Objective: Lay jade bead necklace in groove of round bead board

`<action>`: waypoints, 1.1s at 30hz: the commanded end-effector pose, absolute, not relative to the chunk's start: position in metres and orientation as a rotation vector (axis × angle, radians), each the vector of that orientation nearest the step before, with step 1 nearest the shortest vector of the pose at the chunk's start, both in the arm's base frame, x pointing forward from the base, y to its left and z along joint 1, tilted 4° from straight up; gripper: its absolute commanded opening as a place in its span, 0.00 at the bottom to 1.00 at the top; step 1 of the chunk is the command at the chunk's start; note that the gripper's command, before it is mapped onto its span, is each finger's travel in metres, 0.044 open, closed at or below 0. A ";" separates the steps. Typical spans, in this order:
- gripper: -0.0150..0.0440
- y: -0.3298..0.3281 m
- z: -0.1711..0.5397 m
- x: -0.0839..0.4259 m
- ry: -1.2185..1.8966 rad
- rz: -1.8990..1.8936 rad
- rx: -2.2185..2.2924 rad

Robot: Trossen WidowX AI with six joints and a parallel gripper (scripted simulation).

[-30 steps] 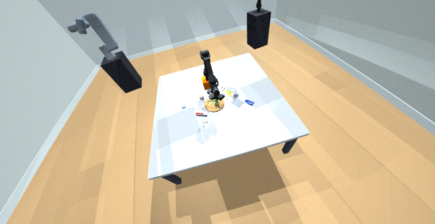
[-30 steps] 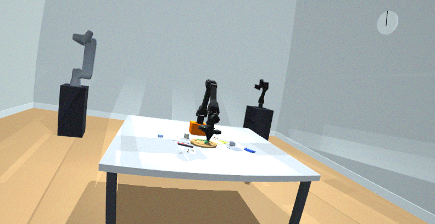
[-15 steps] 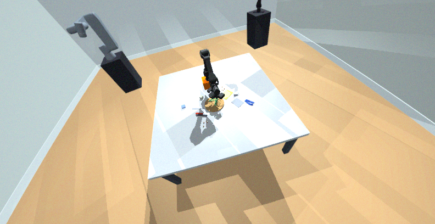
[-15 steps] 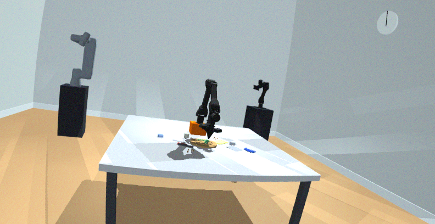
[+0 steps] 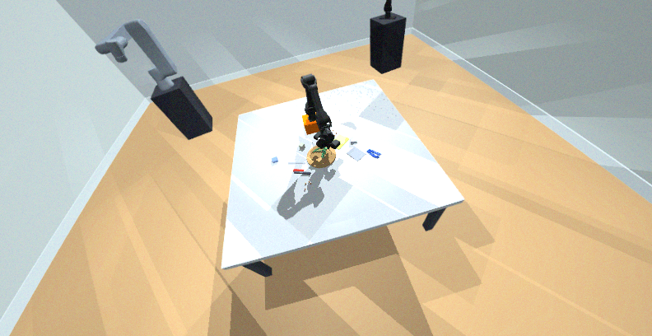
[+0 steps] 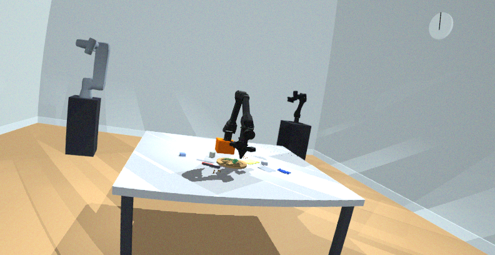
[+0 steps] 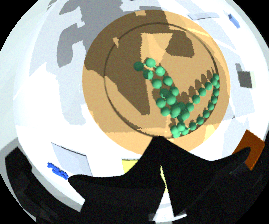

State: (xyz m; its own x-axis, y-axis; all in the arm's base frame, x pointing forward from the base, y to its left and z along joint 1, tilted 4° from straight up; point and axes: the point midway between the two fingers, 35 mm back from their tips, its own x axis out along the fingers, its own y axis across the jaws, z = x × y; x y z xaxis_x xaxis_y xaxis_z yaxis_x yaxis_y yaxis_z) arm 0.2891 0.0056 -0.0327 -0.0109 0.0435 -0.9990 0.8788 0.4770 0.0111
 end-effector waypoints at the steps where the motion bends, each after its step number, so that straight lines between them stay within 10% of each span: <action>1: 0.25 0.007 -0.041 0.287 1.448 -0.821 0.868; 17: 0.25 0.007 -0.051 0.286 1.448 -0.821 0.868; 33: 0.97 0.006 -0.041 0.288 1.443 -0.817 0.866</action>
State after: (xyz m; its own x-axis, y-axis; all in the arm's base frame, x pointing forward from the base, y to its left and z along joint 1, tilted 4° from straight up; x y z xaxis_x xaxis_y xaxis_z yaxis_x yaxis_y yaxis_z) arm 0.2890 0.0063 -0.0462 -0.0149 0.0435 -0.9989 0.8791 0.4765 0.0076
